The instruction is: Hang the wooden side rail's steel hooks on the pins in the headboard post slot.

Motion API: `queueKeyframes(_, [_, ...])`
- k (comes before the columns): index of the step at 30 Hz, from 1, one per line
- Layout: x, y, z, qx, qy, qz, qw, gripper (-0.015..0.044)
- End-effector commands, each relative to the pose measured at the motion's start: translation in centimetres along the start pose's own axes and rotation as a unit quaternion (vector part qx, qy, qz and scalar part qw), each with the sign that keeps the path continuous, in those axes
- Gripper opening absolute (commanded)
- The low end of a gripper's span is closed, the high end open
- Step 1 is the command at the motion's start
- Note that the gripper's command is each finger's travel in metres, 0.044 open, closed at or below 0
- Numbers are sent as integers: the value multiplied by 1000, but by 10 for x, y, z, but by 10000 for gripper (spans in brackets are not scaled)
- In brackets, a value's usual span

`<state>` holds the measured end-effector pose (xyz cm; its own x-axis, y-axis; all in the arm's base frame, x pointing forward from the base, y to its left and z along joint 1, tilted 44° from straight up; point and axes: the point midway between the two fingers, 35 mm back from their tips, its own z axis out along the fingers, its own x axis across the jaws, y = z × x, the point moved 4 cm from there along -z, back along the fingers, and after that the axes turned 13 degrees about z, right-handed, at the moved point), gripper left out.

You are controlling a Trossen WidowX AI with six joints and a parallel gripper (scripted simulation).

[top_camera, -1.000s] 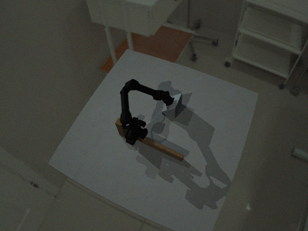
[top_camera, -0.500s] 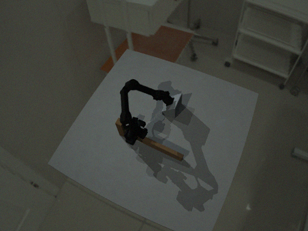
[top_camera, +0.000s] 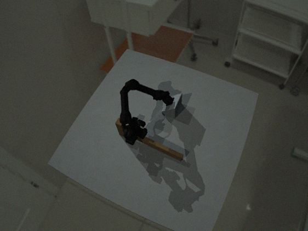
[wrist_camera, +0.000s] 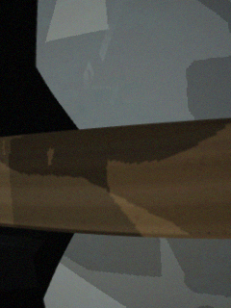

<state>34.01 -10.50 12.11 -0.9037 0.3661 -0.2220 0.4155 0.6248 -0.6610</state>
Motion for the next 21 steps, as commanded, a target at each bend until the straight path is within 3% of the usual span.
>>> queueKeyframes(1, [-2,-1,-3,-1,-4,-1,1000,0])
queueKeyframes(21, [-2,-3,-3,-1,-4,-1,1000,0])
